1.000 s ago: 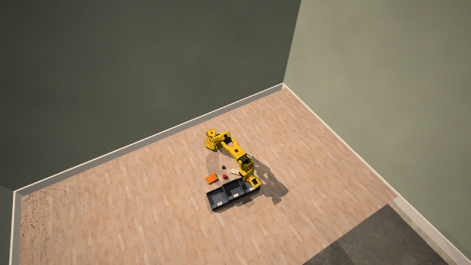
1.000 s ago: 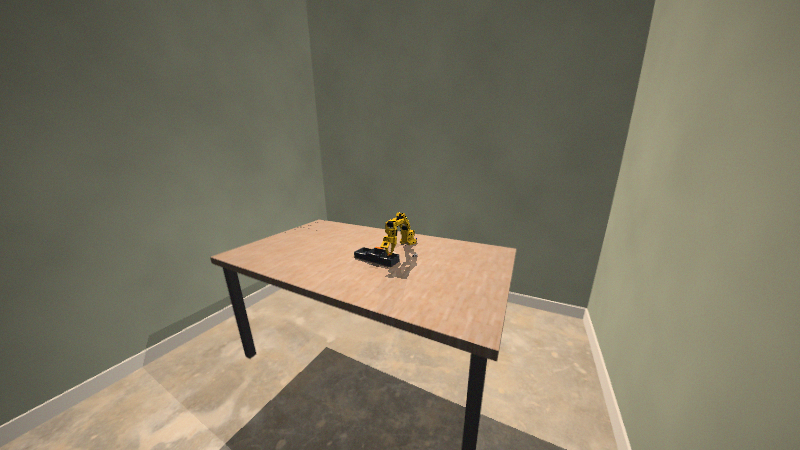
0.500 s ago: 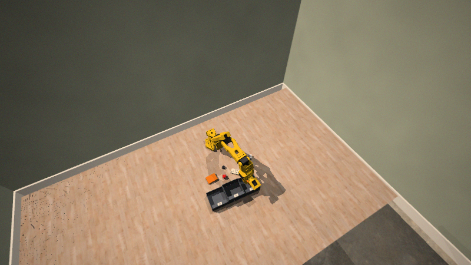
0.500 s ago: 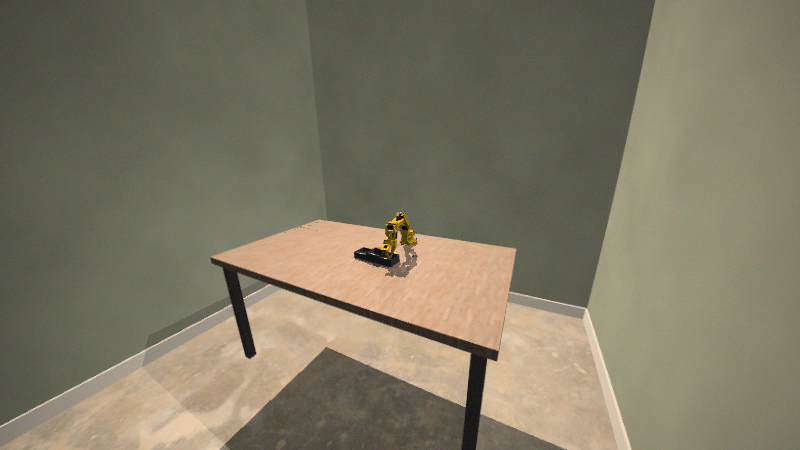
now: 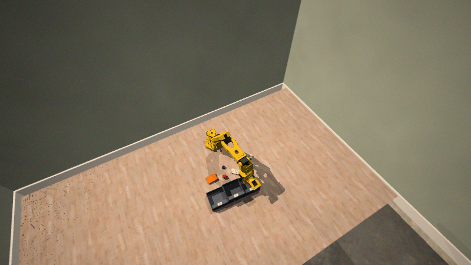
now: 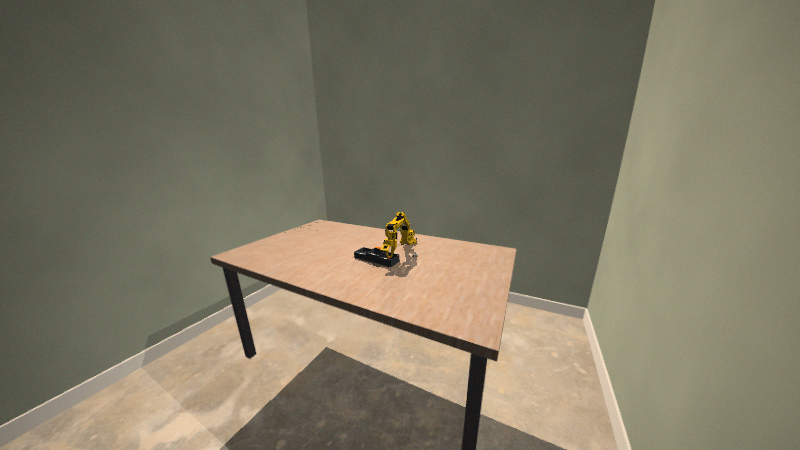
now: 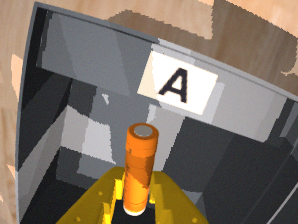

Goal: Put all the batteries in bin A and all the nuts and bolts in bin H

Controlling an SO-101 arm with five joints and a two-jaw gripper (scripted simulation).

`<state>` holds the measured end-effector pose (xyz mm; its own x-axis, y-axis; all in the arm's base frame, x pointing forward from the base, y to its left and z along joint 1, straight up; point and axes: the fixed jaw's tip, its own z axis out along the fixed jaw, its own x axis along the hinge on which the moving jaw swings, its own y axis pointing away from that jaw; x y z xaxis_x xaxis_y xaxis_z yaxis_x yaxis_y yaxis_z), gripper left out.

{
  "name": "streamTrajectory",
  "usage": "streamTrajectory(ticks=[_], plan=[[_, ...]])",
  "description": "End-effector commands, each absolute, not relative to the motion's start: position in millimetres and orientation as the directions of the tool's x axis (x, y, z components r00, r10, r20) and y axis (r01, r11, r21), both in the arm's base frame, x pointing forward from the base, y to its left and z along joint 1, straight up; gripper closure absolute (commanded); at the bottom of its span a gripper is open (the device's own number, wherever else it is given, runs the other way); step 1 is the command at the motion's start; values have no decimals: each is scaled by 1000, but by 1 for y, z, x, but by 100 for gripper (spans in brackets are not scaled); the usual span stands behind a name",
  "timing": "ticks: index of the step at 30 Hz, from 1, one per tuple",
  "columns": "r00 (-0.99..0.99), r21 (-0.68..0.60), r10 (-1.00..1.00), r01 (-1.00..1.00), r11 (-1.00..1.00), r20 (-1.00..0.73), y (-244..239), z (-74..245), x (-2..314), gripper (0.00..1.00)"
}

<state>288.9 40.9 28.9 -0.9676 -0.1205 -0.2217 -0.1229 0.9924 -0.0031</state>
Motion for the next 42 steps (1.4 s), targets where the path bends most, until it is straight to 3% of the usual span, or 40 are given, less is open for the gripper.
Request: streamTrajectory(ticks=[1, 42], plan=[[-948, 1, -98, -103, 995, -303, 39, 49, 297, 100], [-938, 1, -97, -103, 995, -333, 39, 51, 296, 100]])
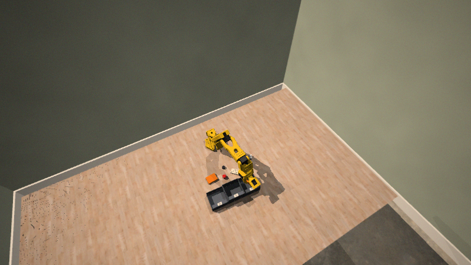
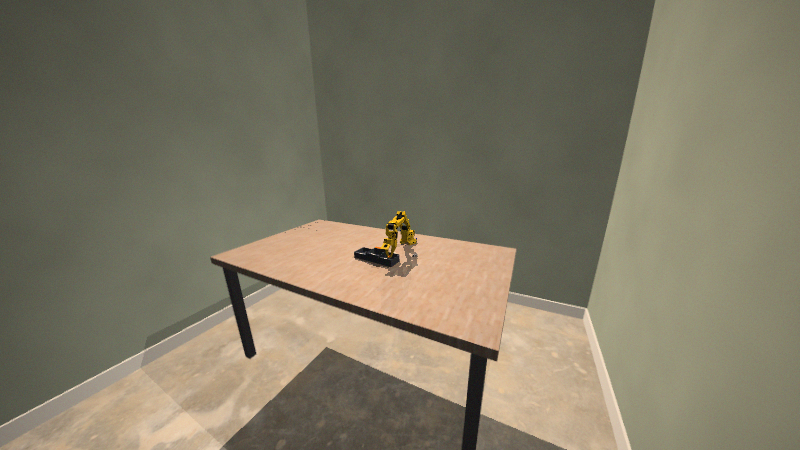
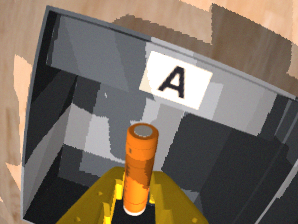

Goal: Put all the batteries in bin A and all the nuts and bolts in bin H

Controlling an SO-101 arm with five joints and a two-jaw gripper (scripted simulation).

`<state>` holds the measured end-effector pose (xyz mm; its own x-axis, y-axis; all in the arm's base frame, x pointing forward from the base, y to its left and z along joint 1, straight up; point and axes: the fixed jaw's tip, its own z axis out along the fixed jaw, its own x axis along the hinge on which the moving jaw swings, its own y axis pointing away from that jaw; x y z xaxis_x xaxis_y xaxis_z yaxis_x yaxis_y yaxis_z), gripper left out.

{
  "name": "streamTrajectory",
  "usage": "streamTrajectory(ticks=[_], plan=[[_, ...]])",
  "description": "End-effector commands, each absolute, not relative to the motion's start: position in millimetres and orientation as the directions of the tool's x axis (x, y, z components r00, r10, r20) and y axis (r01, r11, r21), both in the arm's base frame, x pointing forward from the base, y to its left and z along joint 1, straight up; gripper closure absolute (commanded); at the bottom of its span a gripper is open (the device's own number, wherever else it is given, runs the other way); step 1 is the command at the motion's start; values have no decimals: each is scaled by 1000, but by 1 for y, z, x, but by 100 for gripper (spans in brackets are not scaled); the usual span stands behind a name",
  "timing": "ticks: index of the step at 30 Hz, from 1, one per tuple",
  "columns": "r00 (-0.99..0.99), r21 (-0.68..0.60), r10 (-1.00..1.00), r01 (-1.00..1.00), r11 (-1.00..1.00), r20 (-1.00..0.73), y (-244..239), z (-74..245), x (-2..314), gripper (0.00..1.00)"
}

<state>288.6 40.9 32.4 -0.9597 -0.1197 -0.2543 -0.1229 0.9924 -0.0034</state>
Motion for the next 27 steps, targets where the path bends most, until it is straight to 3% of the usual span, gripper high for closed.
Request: streamTrajectory(ticks=[1, 27], plan=[[-938, 1, -97, -103, 995, -333, 39, 51, 296, 100], [-938, 1, -97, -103, 995, -333, 39, 43, 297, 100]])
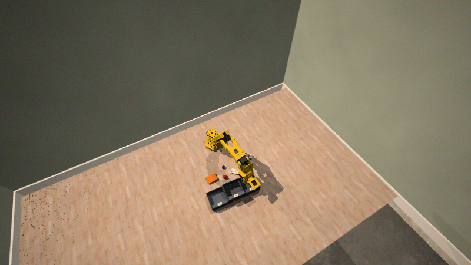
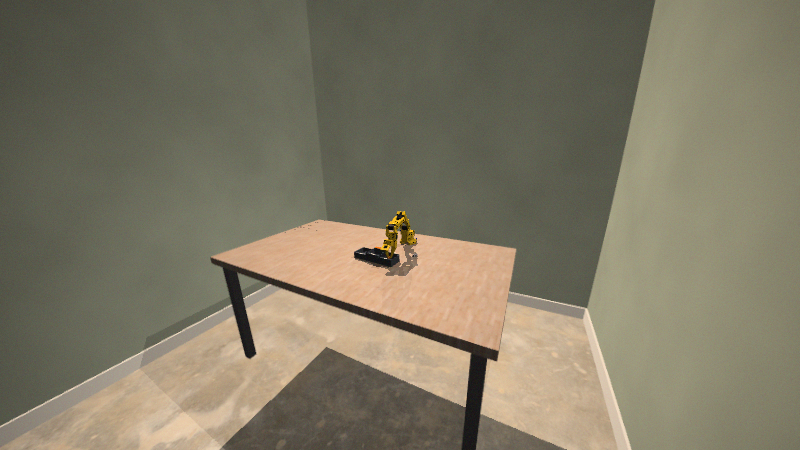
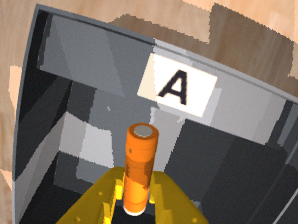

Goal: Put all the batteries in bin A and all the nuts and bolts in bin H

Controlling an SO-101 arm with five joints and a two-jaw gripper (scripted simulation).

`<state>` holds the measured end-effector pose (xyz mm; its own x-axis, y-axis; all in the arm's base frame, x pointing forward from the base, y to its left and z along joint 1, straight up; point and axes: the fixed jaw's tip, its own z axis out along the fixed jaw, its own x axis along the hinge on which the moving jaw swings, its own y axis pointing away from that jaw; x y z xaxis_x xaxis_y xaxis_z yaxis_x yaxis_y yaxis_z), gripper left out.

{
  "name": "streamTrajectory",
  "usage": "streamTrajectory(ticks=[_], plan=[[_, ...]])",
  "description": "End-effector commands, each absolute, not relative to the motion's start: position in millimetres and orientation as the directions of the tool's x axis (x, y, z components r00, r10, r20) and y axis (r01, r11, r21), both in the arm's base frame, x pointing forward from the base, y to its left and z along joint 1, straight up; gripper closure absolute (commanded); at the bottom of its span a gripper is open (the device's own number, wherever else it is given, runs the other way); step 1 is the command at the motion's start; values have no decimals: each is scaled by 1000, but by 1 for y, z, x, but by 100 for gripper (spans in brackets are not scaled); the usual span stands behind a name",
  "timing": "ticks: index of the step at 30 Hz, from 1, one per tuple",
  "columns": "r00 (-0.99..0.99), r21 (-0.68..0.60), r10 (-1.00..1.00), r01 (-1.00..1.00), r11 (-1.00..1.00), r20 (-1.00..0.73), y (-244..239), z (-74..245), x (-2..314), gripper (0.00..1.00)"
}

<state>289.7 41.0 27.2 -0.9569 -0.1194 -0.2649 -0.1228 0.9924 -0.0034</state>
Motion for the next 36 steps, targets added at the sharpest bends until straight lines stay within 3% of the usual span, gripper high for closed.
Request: streamTrajectory(ticks=[1, 21, 36], plan=[[-938, 1, -97, -103, 995, -333, 39, 43, 297, 100], [-938, 1, -97, -103, 995, -333, 39, 42, 297, 97], [-938, 1, -97, -103, 995, -333, 39, 42, 297, 87]])
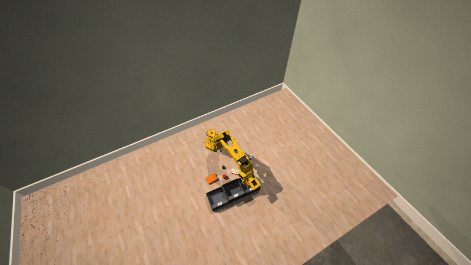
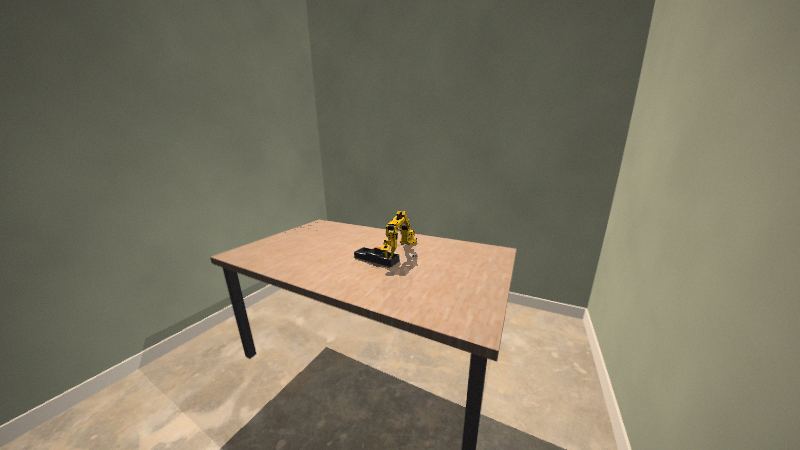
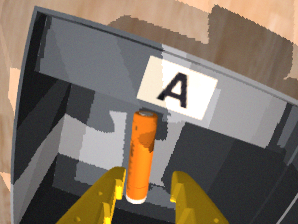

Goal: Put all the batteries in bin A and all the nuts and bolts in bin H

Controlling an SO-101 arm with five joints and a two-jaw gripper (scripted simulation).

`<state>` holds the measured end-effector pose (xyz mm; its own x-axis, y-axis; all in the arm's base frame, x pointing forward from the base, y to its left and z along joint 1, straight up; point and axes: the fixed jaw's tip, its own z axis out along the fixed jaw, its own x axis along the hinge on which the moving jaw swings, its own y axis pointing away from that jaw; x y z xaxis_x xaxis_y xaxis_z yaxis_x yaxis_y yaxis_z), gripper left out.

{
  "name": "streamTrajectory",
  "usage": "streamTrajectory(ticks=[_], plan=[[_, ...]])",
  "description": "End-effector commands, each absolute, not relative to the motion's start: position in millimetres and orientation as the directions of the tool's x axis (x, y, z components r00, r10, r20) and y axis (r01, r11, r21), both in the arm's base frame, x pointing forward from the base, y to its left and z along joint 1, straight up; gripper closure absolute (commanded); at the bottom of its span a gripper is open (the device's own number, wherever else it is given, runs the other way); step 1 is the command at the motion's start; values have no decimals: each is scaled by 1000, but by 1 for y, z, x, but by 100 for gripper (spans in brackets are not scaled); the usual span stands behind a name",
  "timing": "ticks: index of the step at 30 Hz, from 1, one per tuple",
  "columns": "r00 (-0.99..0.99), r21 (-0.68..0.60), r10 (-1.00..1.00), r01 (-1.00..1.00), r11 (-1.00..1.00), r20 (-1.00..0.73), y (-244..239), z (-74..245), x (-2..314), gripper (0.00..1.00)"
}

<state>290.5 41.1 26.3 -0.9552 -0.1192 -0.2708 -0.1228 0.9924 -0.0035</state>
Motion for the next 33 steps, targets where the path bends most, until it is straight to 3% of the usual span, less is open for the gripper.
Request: streamTrajectory(ticks=[1, 19, 33], plan=[[-938, 1, -97, -103, 995, -333, 39, 42, 297, 87], [-938, 1, -97, -103, 995, -333, 39, 52, 295, 87], [-938, 1, -97, -103, 995, -333, 38, 87, 285, 87]])
